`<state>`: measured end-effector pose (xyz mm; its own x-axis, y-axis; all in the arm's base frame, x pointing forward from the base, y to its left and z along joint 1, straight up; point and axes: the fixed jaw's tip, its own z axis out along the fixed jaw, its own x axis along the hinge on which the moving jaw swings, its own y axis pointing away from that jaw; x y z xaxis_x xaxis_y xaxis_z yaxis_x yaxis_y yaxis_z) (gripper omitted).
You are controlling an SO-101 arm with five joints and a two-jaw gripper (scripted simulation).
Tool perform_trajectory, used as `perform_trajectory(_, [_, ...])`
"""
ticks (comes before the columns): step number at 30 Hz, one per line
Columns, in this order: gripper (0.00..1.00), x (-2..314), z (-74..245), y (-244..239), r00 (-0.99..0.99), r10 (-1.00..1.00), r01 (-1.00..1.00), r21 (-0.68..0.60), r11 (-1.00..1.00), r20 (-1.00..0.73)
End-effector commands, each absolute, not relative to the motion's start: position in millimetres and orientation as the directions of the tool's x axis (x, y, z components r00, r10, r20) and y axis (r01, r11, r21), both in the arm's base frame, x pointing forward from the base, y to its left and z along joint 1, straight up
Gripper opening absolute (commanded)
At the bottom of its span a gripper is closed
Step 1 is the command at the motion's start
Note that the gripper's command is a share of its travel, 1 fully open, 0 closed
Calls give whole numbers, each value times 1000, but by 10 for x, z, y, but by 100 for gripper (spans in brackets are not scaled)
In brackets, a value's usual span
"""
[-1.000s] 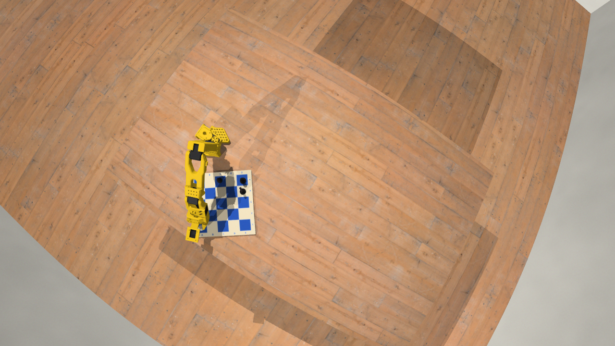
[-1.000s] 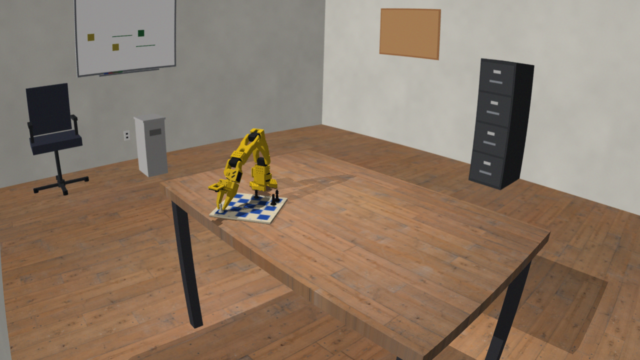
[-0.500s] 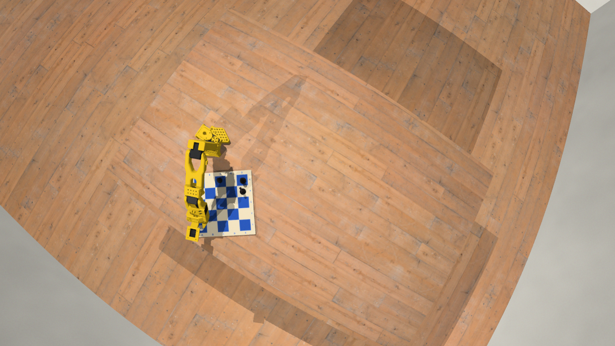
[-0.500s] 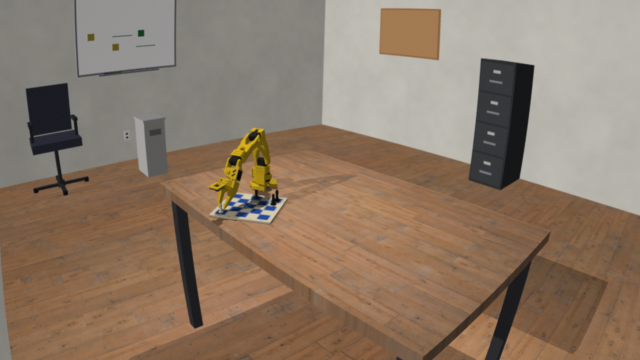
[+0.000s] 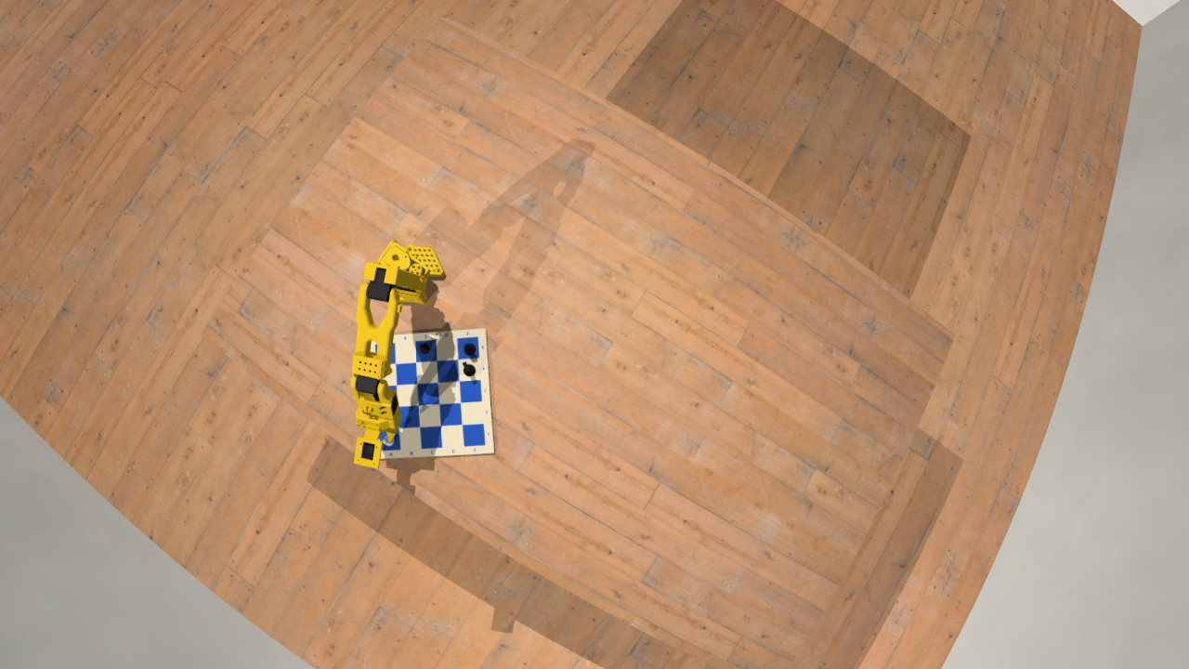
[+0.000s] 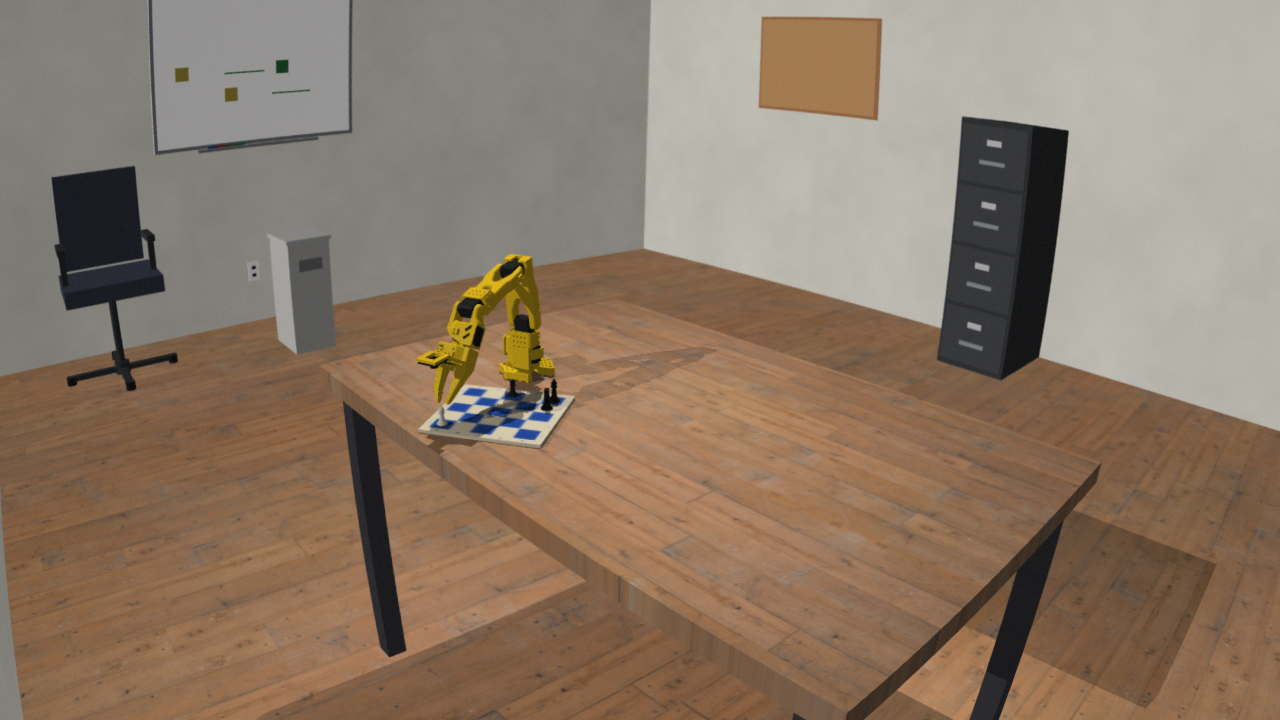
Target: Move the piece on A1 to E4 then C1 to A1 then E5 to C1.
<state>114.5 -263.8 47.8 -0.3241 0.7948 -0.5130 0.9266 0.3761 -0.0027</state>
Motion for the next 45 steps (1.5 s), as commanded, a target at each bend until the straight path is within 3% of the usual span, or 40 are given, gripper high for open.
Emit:
perform_trajectory(1, [9, 1149, 578, -2650, -318, 789, 928, 0, 373, -527])
perform_trajectory(23, [9, 1246, 701, -2513, -357, 772, 908, 0, 419, -526])
perform_trajectory(31, [10, 1499, 856, -1995, -490, 697, 818, 0, 576, -523])
perform_trajectory(35, [10, 1603, 920, -1497, -603, 605, 708, 0, 706, -520])
perform_trajectory(45, [10, 1511, 816, -616, -777, 362, 422, 1, 906, -515])
